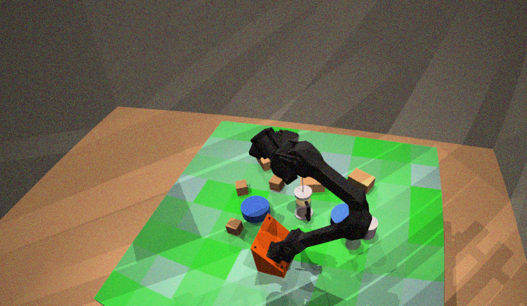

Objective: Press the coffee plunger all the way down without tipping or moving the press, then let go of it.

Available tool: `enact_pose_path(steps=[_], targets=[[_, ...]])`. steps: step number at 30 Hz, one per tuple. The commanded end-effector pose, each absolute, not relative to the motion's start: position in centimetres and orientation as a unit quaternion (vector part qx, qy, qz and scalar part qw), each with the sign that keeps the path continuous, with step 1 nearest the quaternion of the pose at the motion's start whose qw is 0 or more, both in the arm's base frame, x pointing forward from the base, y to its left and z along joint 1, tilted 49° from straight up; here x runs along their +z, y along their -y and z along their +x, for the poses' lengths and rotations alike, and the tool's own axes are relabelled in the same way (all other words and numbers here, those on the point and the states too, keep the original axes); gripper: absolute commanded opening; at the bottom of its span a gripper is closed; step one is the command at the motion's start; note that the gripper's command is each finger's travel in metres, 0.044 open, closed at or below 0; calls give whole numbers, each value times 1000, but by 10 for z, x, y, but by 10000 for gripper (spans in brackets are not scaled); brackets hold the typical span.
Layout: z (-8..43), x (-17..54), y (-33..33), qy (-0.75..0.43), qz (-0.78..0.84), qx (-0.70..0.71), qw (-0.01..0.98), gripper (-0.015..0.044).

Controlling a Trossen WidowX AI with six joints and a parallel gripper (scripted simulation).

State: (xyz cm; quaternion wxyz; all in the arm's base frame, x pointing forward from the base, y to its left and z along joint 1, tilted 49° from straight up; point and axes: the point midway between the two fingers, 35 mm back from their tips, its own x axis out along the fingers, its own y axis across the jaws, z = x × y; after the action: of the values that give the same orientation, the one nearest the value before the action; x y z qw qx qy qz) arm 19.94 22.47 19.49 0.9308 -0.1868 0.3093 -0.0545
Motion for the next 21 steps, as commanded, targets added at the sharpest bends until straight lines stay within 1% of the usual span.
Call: enact_pose_path(steps=[1,4,8,16,21], targets=[[229,184,-175,-256,-318,-165,898,440],[239,182,-160,-235,-372,-197,876,440],[239,177,-155,-235,-374,-196,875,440],[234,142,-118,-240,-377,-185,875,440],[235,141,-117,-241,-378,-183,875,440]])
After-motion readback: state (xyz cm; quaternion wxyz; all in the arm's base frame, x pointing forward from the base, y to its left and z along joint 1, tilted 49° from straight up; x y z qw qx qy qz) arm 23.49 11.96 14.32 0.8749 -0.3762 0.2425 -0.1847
